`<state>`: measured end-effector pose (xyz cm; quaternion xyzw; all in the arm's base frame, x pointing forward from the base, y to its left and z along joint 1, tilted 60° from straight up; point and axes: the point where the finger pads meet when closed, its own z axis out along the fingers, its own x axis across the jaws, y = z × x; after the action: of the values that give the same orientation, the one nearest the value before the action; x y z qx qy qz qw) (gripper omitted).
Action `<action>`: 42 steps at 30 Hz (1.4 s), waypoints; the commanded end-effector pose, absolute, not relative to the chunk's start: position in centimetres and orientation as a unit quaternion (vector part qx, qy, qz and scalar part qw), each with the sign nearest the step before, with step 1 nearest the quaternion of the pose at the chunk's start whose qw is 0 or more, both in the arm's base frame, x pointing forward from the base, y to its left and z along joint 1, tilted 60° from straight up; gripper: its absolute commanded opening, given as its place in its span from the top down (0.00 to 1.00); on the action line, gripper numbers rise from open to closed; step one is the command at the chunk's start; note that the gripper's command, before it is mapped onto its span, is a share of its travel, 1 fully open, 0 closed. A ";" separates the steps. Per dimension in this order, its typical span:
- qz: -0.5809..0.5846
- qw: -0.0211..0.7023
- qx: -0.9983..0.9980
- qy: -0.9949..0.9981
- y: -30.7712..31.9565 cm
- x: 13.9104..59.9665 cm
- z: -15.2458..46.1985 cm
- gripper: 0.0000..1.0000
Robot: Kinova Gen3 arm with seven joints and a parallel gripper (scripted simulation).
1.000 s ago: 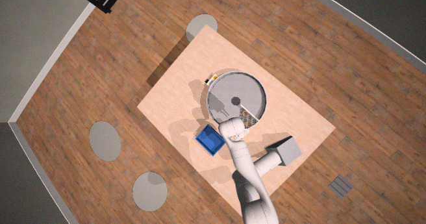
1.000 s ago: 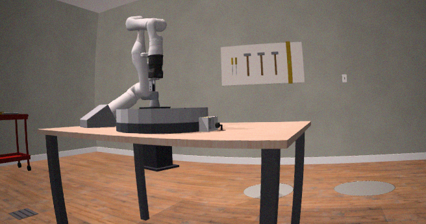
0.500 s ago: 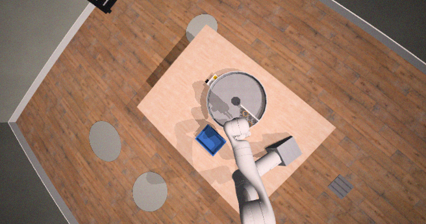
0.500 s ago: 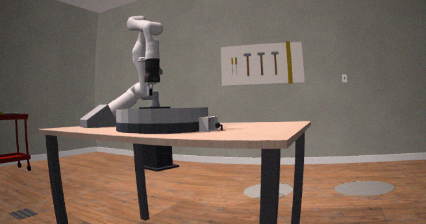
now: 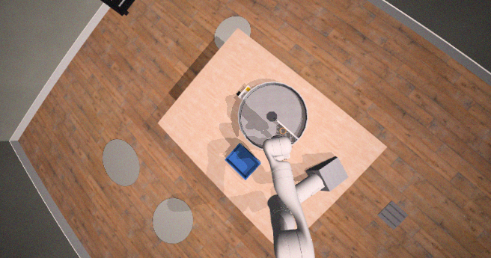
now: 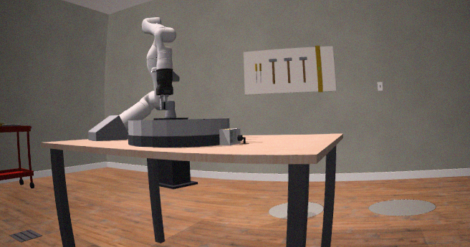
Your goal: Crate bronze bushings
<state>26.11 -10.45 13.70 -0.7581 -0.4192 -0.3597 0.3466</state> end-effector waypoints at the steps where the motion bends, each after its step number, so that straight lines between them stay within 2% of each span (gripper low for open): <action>1: -0.352 0.352 -0.761 -0.416 -10.0 25.8 13.5 0.66; 11: -0.352 0.352 -0.761 -0.416 -10.0 25.8 13.5 0.66; 12: -0.352 0.352 -0.761 -0.416 -10.0 25.8 13.5 0.52; 42: -0.352 0.352 -0.761 -0.416 -10.0 25.8 13.5 0.52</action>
<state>25.81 -9.94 13.49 -0.7606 -0.4161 -0.3522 0.3526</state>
